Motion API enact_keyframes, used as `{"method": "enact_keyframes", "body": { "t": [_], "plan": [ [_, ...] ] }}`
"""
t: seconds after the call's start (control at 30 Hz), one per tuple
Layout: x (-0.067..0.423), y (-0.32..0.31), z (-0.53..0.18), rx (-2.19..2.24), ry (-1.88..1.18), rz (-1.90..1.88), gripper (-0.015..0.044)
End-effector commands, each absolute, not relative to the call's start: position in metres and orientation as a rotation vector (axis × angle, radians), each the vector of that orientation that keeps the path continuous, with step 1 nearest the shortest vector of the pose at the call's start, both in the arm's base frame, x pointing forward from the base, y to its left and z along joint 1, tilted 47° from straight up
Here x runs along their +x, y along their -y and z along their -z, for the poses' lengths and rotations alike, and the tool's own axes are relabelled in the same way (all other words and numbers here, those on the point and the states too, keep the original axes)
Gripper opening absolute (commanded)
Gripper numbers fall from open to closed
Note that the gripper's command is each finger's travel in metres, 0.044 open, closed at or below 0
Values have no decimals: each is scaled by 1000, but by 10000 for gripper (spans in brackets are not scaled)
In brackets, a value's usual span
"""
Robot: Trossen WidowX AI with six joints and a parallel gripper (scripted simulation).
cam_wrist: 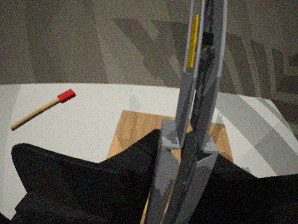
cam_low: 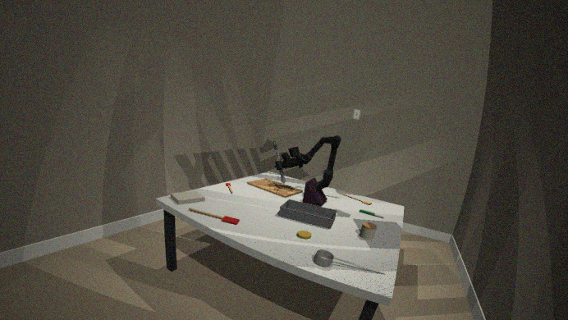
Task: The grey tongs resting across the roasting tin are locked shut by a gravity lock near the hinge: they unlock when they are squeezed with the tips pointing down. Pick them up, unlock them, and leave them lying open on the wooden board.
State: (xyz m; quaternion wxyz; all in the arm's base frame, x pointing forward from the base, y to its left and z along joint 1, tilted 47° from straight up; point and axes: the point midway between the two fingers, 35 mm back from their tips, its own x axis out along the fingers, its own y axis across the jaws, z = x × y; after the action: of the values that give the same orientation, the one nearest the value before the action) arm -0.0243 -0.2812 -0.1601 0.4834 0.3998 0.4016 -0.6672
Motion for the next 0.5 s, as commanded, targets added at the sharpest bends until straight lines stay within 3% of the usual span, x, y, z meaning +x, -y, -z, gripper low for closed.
{"method": "enact_keyframes", "body": {
  "t": [0.0, 0.47],
  "plan": [
    [-24, 293, 165, 996, -988, 1617, -150],
    [-26, 304, 191, 1162, -1137, 1533, -150]
  ]
}}
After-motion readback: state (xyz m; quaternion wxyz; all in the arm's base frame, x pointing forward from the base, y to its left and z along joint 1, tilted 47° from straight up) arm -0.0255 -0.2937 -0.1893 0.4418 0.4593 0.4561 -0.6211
